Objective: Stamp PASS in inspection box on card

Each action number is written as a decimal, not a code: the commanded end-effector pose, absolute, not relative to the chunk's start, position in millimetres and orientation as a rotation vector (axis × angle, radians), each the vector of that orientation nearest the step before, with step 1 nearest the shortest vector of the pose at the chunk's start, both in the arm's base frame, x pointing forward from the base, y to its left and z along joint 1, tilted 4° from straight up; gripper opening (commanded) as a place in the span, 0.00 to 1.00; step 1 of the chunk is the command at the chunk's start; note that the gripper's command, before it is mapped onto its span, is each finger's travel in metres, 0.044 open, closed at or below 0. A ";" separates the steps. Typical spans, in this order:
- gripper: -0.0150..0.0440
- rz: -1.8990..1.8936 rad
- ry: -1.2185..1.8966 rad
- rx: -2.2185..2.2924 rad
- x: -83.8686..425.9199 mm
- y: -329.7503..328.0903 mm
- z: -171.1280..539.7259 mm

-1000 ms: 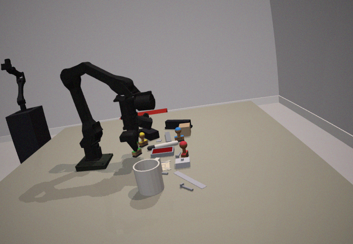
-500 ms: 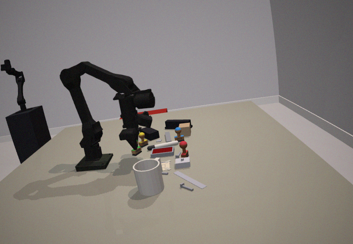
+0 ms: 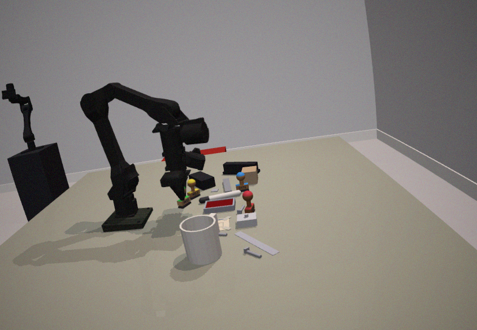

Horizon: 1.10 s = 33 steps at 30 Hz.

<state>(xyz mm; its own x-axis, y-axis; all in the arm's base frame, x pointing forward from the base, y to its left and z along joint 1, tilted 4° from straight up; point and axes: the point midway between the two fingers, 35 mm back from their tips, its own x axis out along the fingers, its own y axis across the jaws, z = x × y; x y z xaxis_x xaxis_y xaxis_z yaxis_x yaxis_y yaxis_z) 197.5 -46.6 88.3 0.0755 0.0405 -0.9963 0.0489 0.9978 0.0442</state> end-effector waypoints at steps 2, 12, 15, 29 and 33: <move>0.25 -0.001 1.493 0.069 197.7 -46.5 91.9; 0.25 -0.001 1.493 0.069 197.1 -46.6 96.8; 0.25 -0.001 1.493 0.069 196.9 -46.7 98.3; 0.25 -0.001 1.493 0.069 195.9 -46.8 105.0; 0.25 -0.001 1.493 0.069 195.6 -46.8 106.9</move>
<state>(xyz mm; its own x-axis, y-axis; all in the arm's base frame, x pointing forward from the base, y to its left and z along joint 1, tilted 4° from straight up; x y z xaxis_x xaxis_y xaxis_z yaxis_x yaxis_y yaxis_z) 195.4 -47.0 104.3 0.0753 0.0402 -0.9963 0.0489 0.9978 0.0440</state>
